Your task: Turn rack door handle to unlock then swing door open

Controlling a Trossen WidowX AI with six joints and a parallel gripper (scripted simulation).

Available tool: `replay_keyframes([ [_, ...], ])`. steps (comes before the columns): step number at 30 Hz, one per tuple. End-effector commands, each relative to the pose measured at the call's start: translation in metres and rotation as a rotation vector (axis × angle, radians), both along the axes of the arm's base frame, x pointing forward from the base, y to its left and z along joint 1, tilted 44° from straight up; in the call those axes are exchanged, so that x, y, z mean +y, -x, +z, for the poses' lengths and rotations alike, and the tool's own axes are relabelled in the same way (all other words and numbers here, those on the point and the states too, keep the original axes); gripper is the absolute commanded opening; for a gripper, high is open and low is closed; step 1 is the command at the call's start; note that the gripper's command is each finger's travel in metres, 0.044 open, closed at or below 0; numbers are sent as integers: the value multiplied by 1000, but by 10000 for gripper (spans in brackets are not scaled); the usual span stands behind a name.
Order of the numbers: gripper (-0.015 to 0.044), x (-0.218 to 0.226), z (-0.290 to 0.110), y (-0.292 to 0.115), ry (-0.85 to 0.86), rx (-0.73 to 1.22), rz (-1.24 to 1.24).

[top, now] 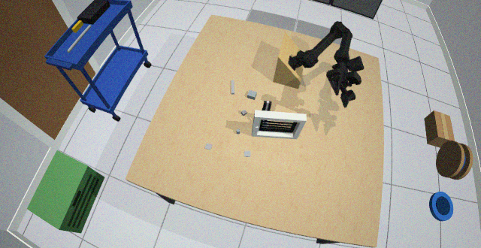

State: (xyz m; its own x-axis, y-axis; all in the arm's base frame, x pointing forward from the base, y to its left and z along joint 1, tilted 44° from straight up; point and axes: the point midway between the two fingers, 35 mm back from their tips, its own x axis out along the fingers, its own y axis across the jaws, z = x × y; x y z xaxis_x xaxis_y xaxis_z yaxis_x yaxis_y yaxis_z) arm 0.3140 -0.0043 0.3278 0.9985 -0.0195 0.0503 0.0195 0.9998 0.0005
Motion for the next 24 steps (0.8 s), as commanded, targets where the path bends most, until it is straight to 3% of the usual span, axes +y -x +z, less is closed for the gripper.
replay_keyframes([
  [1,374,0,-1,-1,2,4,0],
  [5,281,-5,-14,-13,43,87,-2],
  [24,281,-38,-98,-57,183,555,57],
])
